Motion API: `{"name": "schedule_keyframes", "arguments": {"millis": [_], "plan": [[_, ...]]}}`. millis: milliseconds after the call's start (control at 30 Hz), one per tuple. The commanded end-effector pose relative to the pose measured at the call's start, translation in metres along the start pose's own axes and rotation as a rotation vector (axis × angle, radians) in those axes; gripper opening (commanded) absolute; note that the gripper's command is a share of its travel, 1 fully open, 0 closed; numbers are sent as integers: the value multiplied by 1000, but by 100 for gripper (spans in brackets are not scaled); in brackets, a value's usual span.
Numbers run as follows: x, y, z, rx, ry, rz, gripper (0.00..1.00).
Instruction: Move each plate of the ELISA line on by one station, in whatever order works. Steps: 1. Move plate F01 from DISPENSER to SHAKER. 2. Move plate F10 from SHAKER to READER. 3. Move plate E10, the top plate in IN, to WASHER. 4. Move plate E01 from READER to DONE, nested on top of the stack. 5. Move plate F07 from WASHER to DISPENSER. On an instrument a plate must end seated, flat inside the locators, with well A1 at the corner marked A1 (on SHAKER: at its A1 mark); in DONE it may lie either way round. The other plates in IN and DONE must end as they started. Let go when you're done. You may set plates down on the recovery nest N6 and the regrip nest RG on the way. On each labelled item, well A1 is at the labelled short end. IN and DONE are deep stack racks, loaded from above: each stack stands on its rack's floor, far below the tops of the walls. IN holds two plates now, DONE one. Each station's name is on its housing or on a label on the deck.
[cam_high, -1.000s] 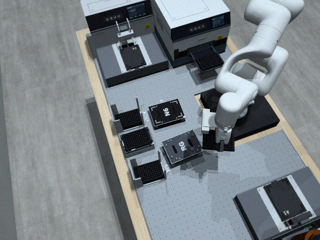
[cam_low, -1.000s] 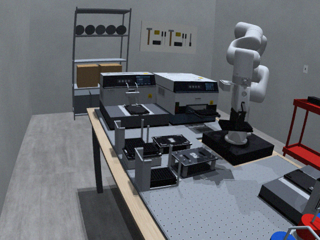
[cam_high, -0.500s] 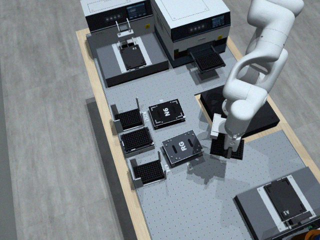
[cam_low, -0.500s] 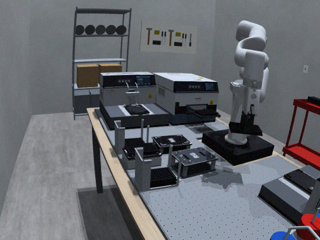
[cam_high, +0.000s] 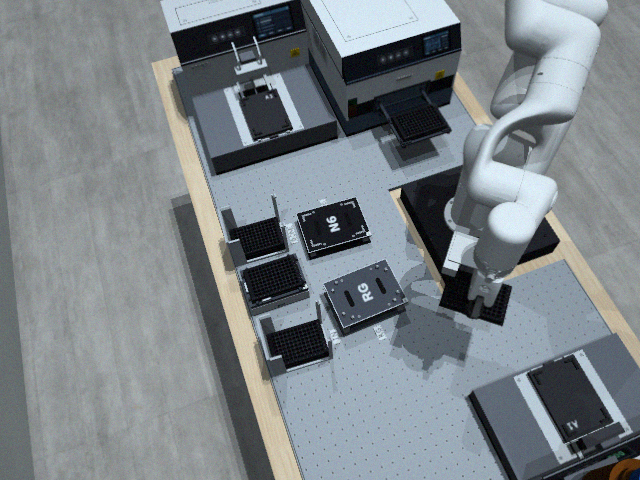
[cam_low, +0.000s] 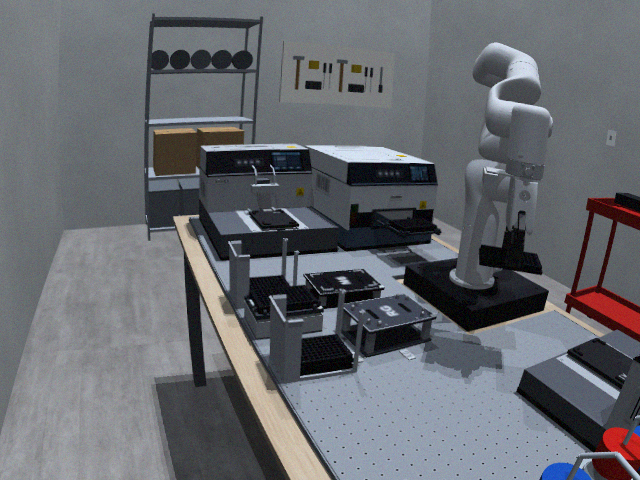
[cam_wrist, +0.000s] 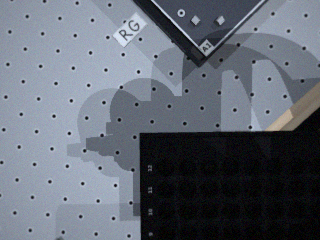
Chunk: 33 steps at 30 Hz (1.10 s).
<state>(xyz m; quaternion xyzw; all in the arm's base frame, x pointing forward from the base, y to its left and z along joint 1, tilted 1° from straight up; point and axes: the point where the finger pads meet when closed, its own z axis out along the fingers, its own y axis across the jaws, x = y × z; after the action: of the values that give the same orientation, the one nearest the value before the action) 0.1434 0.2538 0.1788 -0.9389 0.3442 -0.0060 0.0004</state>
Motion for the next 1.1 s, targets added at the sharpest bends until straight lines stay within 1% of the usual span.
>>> {"name": "schedule_keyframes", "arguments": {"millis": [0, 333, 400, 600, 700, 767, 900, 967, 1067], "plan": [[-14, 3, -2, 4, 1, 28, 0], [-44, 13, -1, 4, 1, 121, 0], [-44, 13, -1, 4, 1, 121, 0], [-62, 19, -1, 4, 0, 191, 0], [-72, 23, -1, 4, 0, 192, 0], [-73, 23, -1, 4, 0, 192, 0], [-86, 26, -1, 4, 0, 239, 0], [-86, 26, -1, 4, 0, 239, 0], [-96, 29, -1, 4, 0, 274, 0]]}}
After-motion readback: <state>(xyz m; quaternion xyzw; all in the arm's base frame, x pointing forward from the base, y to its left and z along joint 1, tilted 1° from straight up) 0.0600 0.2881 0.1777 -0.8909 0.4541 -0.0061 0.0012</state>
